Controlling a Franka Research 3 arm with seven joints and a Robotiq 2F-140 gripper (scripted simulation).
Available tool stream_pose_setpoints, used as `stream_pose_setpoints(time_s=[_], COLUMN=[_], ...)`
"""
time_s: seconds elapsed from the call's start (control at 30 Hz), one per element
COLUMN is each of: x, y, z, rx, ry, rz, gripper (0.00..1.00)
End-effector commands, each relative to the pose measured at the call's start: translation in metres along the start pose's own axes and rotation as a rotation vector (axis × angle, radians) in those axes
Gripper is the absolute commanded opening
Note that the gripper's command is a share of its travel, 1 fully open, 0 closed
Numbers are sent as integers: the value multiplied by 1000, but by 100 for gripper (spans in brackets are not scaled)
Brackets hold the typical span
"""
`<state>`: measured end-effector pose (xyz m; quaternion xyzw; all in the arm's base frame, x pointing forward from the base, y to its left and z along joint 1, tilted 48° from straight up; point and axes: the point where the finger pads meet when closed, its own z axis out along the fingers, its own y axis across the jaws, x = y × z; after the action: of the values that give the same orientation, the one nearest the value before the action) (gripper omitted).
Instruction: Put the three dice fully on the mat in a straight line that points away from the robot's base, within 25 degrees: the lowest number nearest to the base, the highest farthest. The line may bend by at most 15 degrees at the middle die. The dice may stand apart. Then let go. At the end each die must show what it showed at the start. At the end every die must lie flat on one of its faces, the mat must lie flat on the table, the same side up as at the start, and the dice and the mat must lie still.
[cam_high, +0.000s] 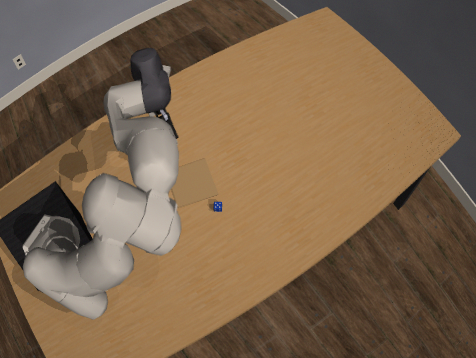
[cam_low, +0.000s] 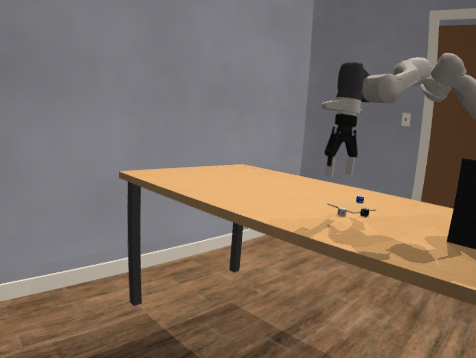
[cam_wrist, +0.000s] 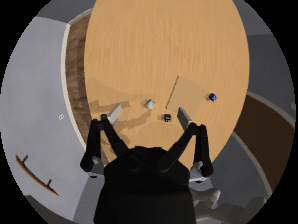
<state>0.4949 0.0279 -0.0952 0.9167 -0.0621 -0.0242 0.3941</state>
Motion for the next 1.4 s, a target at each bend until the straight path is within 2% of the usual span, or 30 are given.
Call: stream_pose_setpoints(time_s=[0.0,0.43,0.53,0.9,1.0,1.03,1.37], x=[-3,-4,-10,-17,-17,-19,-24], y=[6,6,5,4,4,4,3], z=[-11,-14,-12,-10,-10,-9,-8], rx=[-17,-17,-16,-15,-15,-14,-13], ry=[-14,-14,-16,-19,-19,-19,-20], rz=[-17,-23,-201,-402,-408,-461,-633], gripper=[100,100,100,100,100,100,100])
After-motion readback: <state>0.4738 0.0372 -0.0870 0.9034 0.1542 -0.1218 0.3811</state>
